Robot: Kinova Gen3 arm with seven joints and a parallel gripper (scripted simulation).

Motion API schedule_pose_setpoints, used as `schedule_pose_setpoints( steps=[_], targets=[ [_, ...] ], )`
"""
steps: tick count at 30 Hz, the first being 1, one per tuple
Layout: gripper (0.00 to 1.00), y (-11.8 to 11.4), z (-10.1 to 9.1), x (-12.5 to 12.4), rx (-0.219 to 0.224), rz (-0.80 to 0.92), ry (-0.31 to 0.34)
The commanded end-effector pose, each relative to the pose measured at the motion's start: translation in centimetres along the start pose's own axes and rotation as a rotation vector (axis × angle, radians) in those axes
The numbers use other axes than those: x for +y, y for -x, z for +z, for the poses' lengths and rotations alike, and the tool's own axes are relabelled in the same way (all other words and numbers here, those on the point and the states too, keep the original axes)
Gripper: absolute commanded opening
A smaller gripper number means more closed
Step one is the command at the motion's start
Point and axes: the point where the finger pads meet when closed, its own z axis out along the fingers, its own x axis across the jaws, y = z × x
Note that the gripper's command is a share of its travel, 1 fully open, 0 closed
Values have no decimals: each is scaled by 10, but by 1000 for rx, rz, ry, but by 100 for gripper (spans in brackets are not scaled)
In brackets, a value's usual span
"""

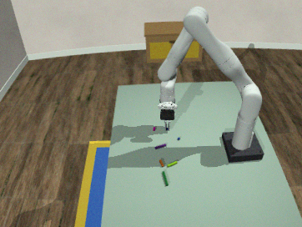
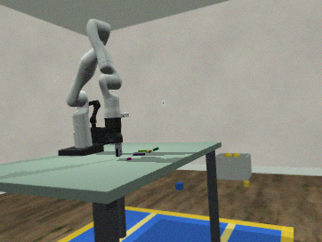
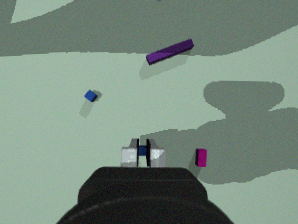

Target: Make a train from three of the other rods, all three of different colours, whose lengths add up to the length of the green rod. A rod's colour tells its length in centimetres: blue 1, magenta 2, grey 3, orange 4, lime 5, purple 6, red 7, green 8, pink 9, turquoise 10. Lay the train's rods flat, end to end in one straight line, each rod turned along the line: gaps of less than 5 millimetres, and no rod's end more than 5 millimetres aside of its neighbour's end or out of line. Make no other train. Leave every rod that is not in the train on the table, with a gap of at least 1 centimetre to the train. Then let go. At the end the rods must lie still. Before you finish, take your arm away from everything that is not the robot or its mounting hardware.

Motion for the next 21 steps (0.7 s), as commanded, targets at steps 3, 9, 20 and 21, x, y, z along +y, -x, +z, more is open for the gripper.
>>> schedule_pose_setpoints(
  steps=[3, 9, 20, 21],
  targets=[
    [24, -2, 0, -2, 0, -1, -2],
    [24, -2, 0, -2, 2, -1, -1],
    [24, -1, 7, -2, 1, -2, -1],
    [24, -1, 8, -2, 1, -2, -1]
  ],
)
